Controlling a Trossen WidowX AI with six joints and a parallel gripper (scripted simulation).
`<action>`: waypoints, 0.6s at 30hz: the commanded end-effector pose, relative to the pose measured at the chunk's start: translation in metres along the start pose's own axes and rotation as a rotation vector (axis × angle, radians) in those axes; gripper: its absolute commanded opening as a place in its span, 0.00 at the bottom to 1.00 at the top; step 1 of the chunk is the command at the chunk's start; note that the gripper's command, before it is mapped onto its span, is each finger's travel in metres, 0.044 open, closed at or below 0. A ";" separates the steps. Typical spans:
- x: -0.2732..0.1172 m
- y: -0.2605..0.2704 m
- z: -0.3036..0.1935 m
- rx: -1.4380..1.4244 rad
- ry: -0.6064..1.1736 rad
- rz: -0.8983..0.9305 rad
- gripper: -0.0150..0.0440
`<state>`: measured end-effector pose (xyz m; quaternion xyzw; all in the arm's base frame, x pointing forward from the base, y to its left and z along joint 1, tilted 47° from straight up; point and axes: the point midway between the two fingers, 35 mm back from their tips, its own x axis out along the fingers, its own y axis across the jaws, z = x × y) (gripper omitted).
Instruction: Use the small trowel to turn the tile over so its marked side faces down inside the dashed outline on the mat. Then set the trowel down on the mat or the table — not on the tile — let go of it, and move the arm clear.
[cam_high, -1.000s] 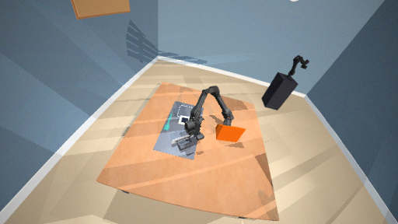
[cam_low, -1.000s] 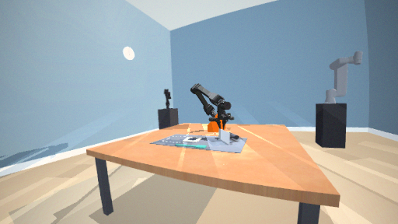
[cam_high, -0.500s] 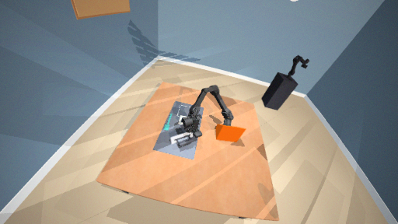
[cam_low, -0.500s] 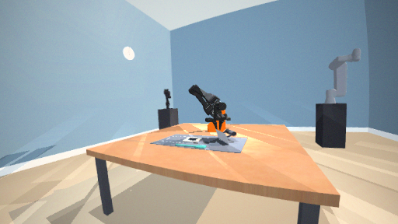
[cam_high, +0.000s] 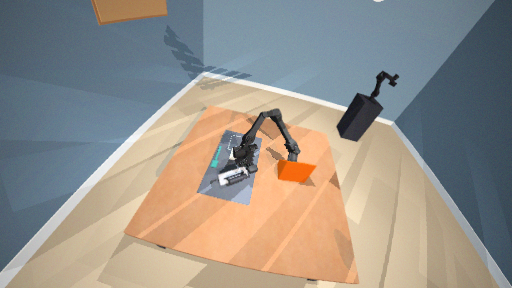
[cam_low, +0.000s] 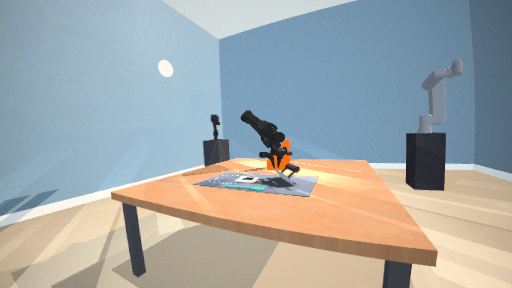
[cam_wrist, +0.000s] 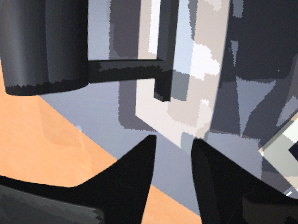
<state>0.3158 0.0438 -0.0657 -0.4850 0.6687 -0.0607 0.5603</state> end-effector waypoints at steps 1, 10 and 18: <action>-0.001 -0.010 0.000 0.003 -0.003 -0.003 0.42; -0.001 -0.003 0.000 0.000 -0.002 -0.001 0.42; -0.012 0.038 0.003 -0.002 -0.009 0.002 0.42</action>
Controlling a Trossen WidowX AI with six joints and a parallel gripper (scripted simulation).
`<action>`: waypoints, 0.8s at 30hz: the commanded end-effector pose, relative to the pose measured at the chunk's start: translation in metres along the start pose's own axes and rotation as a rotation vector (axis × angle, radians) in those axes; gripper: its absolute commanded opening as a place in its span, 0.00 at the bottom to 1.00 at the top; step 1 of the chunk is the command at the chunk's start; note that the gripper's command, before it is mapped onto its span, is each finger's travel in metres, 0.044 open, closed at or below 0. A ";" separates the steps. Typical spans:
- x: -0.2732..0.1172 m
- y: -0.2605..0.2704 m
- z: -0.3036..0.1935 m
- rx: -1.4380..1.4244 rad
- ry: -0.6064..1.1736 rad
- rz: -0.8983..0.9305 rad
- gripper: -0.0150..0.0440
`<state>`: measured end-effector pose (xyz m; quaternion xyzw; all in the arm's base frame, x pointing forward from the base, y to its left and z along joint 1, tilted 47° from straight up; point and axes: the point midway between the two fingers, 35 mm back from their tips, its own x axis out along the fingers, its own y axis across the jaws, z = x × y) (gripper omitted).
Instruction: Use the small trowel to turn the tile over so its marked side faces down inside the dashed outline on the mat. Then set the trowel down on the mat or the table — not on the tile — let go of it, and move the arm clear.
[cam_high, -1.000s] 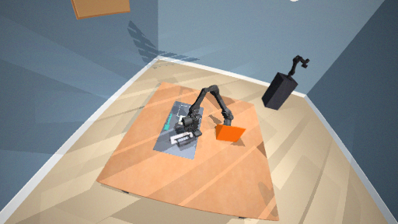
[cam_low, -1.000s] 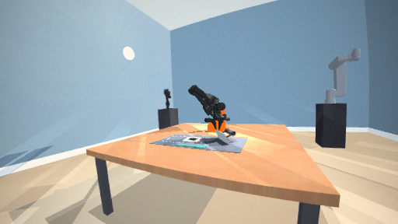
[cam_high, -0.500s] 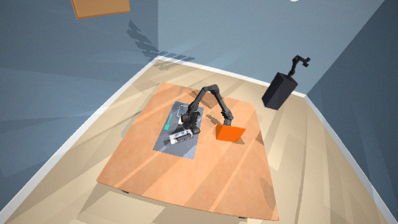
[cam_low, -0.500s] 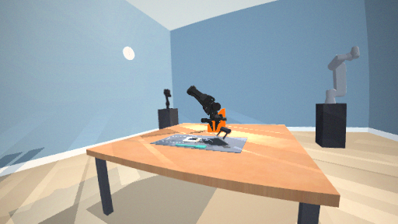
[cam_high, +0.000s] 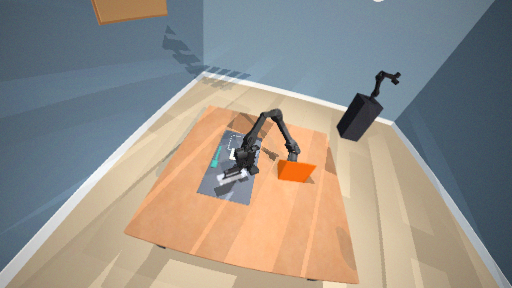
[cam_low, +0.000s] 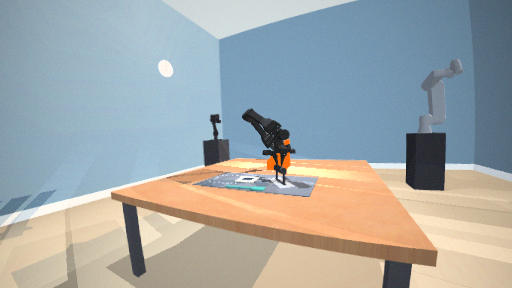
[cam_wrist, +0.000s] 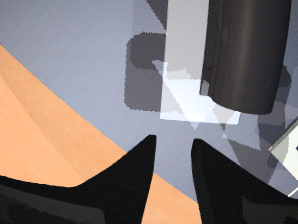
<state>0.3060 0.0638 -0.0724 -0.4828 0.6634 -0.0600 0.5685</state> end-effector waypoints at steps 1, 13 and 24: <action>-0.003 0.023 -0.001 -0.012 0.008 0.003 0.42; -0.011 0.062 -0.005 -0.008 0.014 0.000 0.42; -0.013 0.060 -0.004 -0.010 0.006 -0.002 0.33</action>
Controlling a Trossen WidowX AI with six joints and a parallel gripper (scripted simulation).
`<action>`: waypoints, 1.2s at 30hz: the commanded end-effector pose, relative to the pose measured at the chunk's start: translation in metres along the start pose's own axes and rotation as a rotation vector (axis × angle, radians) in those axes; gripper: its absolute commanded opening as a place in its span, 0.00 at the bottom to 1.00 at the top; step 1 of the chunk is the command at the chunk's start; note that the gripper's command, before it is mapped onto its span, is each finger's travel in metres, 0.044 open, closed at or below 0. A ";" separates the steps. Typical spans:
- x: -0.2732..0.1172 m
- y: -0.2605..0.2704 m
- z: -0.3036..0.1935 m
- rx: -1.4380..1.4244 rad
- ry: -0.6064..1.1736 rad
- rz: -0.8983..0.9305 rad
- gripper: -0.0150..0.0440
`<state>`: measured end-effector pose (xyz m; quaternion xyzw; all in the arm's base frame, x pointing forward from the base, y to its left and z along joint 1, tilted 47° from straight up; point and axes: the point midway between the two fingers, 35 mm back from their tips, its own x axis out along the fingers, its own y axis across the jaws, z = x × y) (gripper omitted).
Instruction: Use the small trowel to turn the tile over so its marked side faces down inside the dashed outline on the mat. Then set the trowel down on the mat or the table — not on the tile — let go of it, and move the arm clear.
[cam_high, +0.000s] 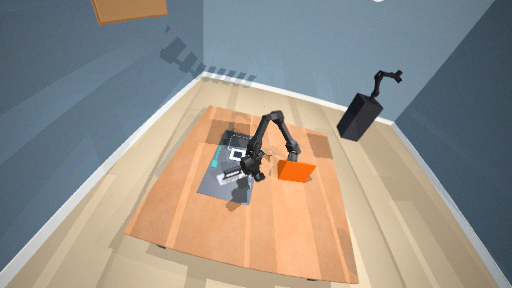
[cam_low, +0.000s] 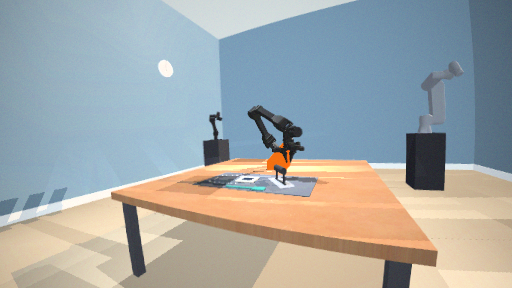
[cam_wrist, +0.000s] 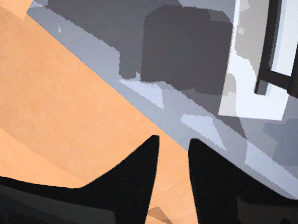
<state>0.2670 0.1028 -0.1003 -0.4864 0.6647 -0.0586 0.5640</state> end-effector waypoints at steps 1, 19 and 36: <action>0.000 0.000 0.000 0.000 0.000 0.000 0.29; 0.000 0.000 0.000 0.000 0.000 0.000 0.42; 0.000 0.000 0.000 0.000 0.000 0.000 0.42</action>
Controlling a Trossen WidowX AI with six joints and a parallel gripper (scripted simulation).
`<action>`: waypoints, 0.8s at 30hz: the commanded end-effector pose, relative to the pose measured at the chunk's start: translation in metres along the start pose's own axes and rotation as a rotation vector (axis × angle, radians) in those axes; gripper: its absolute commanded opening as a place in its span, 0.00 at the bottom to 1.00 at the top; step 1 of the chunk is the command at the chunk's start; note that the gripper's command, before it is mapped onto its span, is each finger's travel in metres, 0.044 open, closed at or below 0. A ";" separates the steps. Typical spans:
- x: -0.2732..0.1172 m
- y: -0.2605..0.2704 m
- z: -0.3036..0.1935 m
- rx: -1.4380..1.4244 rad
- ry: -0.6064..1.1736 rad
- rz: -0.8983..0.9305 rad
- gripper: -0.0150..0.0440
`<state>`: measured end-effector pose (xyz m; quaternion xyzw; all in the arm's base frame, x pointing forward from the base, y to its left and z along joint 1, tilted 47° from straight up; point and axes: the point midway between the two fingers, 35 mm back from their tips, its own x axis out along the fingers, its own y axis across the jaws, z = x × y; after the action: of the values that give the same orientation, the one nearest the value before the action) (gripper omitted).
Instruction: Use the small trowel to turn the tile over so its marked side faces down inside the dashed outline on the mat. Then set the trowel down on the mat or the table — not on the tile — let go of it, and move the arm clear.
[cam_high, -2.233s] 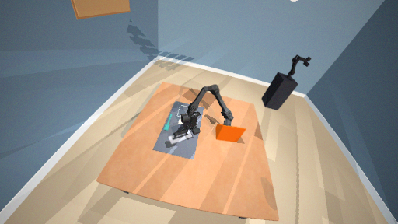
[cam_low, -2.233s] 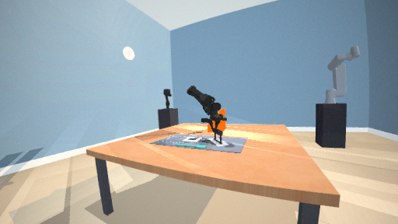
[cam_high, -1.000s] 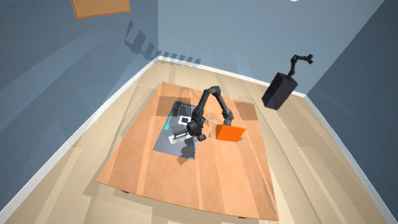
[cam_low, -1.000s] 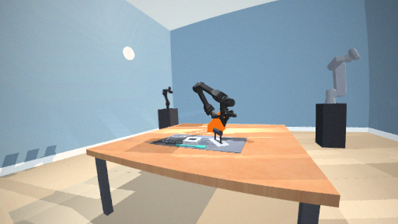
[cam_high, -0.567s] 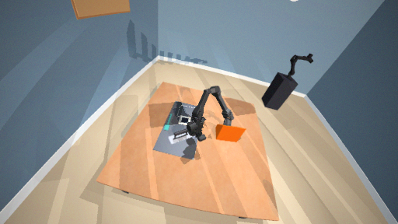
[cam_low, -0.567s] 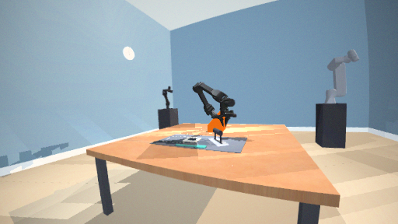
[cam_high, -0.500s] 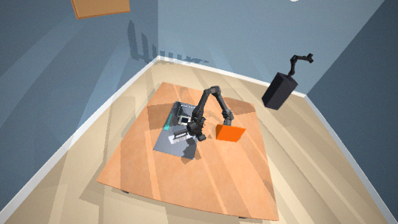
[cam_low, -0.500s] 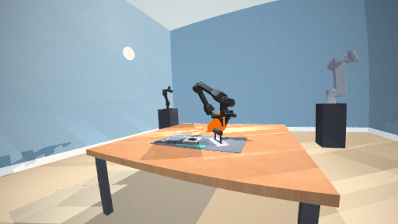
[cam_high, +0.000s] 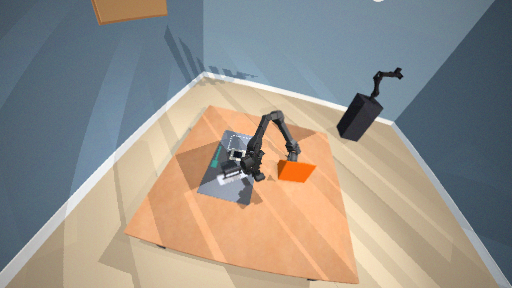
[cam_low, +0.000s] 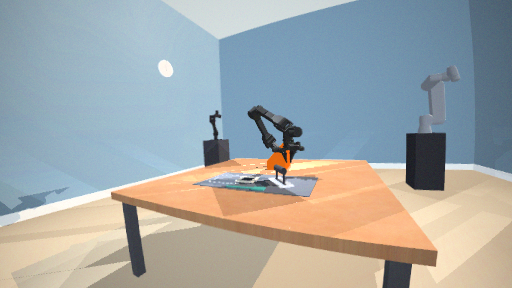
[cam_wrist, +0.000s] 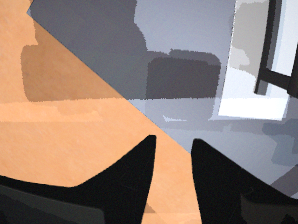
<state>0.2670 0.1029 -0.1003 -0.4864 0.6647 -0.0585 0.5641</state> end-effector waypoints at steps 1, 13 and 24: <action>0.000 0.000 0.000 0.000 0.000 0.000 0.42; 0.000 0.000 0.000 0.000 0.000 0.000 0.25; 0.000 0.000 0.000 0.000 0.000 0.000 0.47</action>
<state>0.2669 0.1030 -0.1003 -0.4864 0.6647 -0.0584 0.5641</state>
